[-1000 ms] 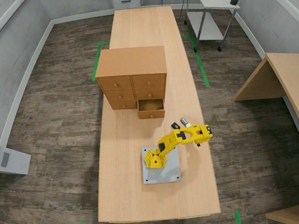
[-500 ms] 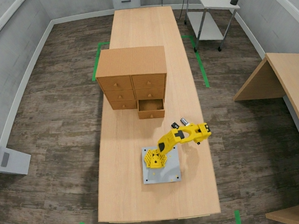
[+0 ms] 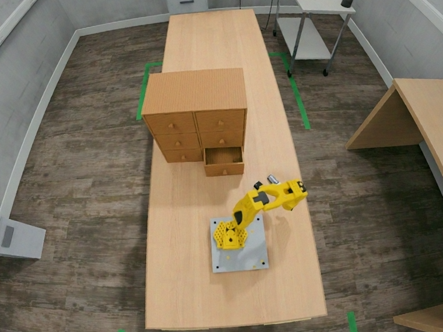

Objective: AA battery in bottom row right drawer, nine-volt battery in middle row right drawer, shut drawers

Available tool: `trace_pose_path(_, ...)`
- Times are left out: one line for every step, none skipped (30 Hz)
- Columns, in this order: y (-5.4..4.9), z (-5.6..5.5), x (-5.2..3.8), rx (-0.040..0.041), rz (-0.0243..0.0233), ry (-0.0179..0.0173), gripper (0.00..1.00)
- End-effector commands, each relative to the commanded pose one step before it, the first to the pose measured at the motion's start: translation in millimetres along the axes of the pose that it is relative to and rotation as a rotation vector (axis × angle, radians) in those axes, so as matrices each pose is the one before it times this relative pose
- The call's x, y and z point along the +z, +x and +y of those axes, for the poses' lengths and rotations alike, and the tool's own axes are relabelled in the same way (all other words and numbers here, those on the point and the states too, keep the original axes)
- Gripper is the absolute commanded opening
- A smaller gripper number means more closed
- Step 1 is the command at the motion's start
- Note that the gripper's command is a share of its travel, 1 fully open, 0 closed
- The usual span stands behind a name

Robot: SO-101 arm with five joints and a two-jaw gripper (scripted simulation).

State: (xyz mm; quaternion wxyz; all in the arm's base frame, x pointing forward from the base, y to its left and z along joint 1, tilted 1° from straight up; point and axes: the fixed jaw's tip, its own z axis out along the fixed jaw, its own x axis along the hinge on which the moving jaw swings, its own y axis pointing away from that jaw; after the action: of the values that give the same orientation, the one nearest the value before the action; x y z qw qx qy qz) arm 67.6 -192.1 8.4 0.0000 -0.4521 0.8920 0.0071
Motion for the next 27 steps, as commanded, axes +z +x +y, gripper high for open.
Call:
trace_pose_path(-5.50, -0.77, -2.721, -0.12827, 0.01269, 0.01992, 0.00)
trace_pose_path(-1.20, 0.06, -0.039, -0.02965, 0.00000, 0.00007, 0.00)
trace_pose_path(-1.20, 0.03, -0.035, -0.02965, 0.00001, 0.00008, 0.00)
trace_pose_path(-1.20, 0.00, -0.028, -0.02965, 0.00000, 0.00007, 0.00)
trace_pose_path(-1.20, -0.03, -0.023, -0.02965, 0.00001, 0.00008, 0.00)
trace_pose_path(0.00, 0.00, 0.000, 0.00000, 0.00000, 0.00000, 0.00)
trace_pose_path(0.00, 0.00, 0.000, 0.00000, 0.00000, 0.00000, 0.00)
trace_pose_path(-1.20, -0.06, -0.016, -0.02965, 0.00000, 0.00007, 0.00)
trace_pose_path(-1.20, -0.09, -0.011, -0.02965, 0.00001, 0.00008, 0.00)
trace_pose_path(-1.19, -0.12, -0.004, -0.02965, 0.00001, 0.00007, 0.00)
trace_pose_path(-1.19, -0.15, 0.001, -0.02965, 0.00002, 0.00008, 0.00)
trace_pose_path(-1.19, -0.17, 0.008, -0.02965, 0.00001, 0.00007, 0.00)
trace_pose_path(-1.18, -0.20, 0.012, -0.02965, 0.00002, 0.00008, 0.00)
trace_pose_path(-1.18, -0.23, 0.019, -0.02965, 0.00001, 0.00007, 0.00)
trace_pose_path(-1.17, -0.26, 0.024, -0.02965, 0.00002, 0.00008, 0.00)
trace_pose_path(-1.16, -0.29, 0.031, -0.02965, 0.00002, 0.00007, 0.00)
trace_pose_path(-1.16, -0.32, 0.036, -0.02965, 0.00003, 0.00008, 0.00)
trace_pose_path(-1.15, -0.34, 0.043, -0.02965, 0.00002, 0.00007, 0.00)
trace_pose_path(-1.14, -0.37, 0.048, -0.02965, 0.00003, 0.00008, 0.00)
trace_pose_path(-1.13, -0.40, 0.055, -0.02965, 0.00002, 0.00007, 0.00)
trace_pose_path(-1.12, -0.42, 0.060, -0.02965, 0.00003, 0.00008, 0.00)
trace_pose_path(-1.11, -0.45, 0.068, -0.02965, 0.00003, 0.00007, 0.00)
trace_pose_path(0.00, 0.00, 0.000, 0.00000, 0.00000, 0.00000, 0.00)
trace_pose_path(0.00, 0.00, 0.000, 0.00000, 0.00000, 0.00000, 0.00)
trace_pose_path(-1.10, -0.48, 0.073, -0.02965, 0.00004, 0.00008, 0.00)
trace_pose_path(-1.09, -0.50, 0.080, -0.02965, 0.00003, 0.00007, 0.00)
trace_pose_path(-1.08, -0.53, 0.085, -0.02965, 0.00004, 0.00008, 0.00)
